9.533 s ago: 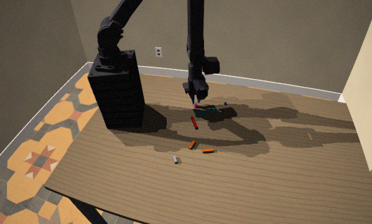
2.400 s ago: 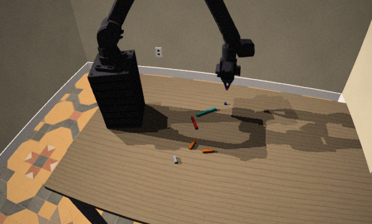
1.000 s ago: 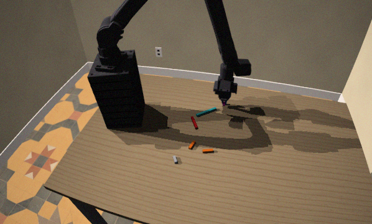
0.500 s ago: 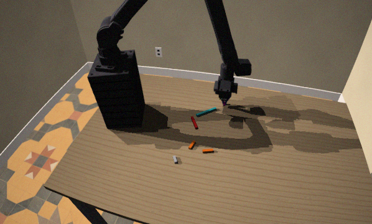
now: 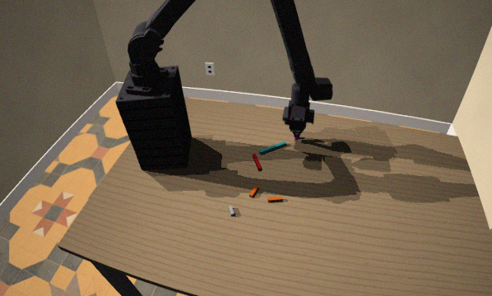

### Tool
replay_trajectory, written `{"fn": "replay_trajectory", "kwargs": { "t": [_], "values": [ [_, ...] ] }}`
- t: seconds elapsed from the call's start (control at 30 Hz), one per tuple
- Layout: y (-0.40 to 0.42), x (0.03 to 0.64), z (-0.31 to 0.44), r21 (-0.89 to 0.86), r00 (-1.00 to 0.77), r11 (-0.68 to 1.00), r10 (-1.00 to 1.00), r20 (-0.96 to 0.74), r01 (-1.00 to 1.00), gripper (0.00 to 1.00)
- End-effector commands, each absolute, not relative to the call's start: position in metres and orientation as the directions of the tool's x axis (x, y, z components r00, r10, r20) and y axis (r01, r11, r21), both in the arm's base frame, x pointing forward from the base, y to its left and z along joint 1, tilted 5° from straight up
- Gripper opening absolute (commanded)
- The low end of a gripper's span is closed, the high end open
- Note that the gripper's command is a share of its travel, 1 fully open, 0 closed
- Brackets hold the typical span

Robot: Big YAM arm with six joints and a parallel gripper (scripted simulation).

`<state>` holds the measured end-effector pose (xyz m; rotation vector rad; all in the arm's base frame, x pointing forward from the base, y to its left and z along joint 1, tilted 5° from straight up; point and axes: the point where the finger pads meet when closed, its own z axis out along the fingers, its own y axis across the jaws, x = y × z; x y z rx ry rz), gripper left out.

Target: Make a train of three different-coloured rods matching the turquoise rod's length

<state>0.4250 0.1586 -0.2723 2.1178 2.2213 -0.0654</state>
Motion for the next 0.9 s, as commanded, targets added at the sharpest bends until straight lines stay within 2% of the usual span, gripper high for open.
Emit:
{"fn": "replay_trajectory", "kwargs": {
  "t": [0.0,0.87],
  "values": [
    [0.1594,0.4375,-0.2761,0.044,-0.044,0.048,0.996,-0.076,0.998,0.04],
    [0.158,0.4375,-0.2758,0.023,-0.046,0.048,0.995,-0.084,0.999,0.04]
  ]
}}
